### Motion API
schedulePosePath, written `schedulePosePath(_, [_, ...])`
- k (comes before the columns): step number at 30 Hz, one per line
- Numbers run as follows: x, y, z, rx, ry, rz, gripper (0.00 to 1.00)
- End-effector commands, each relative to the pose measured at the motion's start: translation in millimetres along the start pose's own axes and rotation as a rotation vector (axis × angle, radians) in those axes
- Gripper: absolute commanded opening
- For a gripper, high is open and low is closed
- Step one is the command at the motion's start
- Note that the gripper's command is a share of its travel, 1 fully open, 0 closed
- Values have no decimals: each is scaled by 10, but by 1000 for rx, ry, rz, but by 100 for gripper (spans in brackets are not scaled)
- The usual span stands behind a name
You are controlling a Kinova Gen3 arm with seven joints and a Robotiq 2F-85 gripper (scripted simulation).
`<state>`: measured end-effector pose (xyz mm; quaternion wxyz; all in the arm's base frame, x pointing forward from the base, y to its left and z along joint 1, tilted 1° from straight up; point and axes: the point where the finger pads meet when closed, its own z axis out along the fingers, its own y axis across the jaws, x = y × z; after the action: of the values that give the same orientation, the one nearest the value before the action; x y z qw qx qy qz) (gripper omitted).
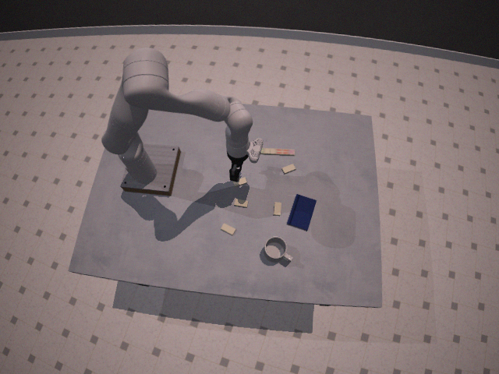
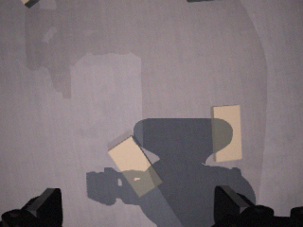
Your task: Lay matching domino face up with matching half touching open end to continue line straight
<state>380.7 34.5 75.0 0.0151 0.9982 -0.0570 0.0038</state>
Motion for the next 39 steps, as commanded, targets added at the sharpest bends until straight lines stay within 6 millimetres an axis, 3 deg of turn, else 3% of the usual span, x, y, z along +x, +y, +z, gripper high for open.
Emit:
schedulePosePath(1, [18,-14,29,21,-11,-165,100])
schedulePosePath(12, [68,-60,90,31,6,-499,100])
schedulePosePath(25, [81,-72,101,33,11,-570,100])
schedulePosePath(26, [81,-72,101,33,11,-570,47])
schedulePosePath(39, [81,-72,101,33,11,-570,47])
